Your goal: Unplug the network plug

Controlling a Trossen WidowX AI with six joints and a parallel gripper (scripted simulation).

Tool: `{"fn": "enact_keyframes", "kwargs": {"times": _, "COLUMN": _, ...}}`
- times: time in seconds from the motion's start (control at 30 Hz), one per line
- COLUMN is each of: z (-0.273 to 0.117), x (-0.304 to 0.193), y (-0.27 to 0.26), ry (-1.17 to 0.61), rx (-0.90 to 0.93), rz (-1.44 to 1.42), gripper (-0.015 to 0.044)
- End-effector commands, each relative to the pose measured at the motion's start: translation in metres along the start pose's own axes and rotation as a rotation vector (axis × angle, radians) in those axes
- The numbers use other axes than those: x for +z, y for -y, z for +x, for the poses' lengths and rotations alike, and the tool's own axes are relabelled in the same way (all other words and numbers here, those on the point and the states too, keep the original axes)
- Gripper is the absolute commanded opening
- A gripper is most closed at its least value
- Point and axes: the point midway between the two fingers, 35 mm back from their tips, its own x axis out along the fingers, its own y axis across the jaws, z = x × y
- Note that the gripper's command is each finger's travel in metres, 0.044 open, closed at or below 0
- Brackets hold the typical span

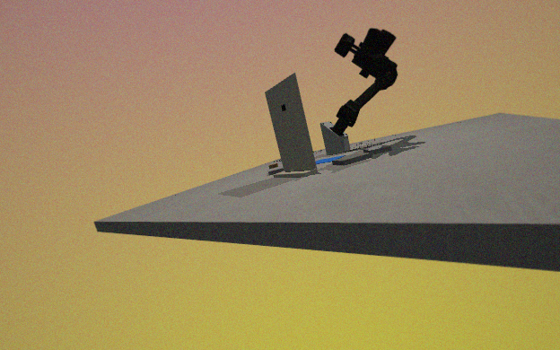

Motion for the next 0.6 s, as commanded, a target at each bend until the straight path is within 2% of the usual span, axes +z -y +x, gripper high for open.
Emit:
{"fn": "enact_keyframes", "kwargs": {"times": 0.0, "z": 0.0, "x": -0.001, "y": 0.0, "ry": 0.0, "rx": 0.0, "rz": 0.006, "gripper": 0.0374}}
{"fn": "enact_keyframes", "kwargs": {"times": 0.27, "z": 0.01, "x": -0.024, "y": 0.003, "ry": -0.012, "rx": -0.001, "rz": 0.258, "gripper": 0.0164}}
{"fn": "enact_keyframes", "kwargs": {"times": 0.57, "z": 0.017, "x": -0.053, "y": 0.006, "ry": -0.026, "rx": -0.005, "rz": 0.569, "gripper": 0.0156}}
